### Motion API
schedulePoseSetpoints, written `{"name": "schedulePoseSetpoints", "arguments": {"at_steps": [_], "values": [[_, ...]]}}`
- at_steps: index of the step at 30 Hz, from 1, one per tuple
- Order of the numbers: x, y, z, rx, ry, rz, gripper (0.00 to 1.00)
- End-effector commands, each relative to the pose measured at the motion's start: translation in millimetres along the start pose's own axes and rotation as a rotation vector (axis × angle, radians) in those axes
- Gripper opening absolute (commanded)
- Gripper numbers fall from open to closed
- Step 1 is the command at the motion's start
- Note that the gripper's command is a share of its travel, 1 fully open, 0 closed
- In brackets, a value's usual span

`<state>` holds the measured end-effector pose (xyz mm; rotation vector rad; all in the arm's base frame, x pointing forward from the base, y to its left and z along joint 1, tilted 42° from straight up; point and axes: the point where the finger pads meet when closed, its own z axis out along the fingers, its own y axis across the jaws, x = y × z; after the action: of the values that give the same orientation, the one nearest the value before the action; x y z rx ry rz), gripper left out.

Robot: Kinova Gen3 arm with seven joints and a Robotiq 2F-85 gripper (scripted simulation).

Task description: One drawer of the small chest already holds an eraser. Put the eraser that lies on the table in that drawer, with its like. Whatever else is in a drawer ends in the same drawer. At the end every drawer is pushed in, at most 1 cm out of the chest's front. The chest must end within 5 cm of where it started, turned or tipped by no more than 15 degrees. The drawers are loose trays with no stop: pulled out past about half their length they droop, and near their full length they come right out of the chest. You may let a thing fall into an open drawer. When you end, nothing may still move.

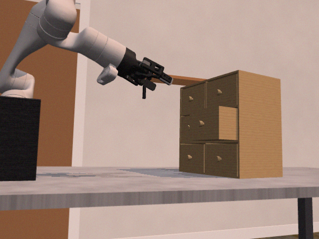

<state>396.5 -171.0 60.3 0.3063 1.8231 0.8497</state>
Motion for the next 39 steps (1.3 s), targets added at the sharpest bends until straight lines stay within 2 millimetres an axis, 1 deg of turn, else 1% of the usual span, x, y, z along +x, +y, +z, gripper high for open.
{"name": "schedulePoseSetpoints", "arguments": {"at_steps": [1, 19, 39], "values": [[0.2, 1.9, -1.5, -0.005, -0.001, -0.007, 1.00], [-0.6, 1.8, -1.8, -0.005, 0.026, -0.007, 1.00], [-3.2, 1.5, -2.9, -0.004, 0.113, -0.007, 1.00]]}}
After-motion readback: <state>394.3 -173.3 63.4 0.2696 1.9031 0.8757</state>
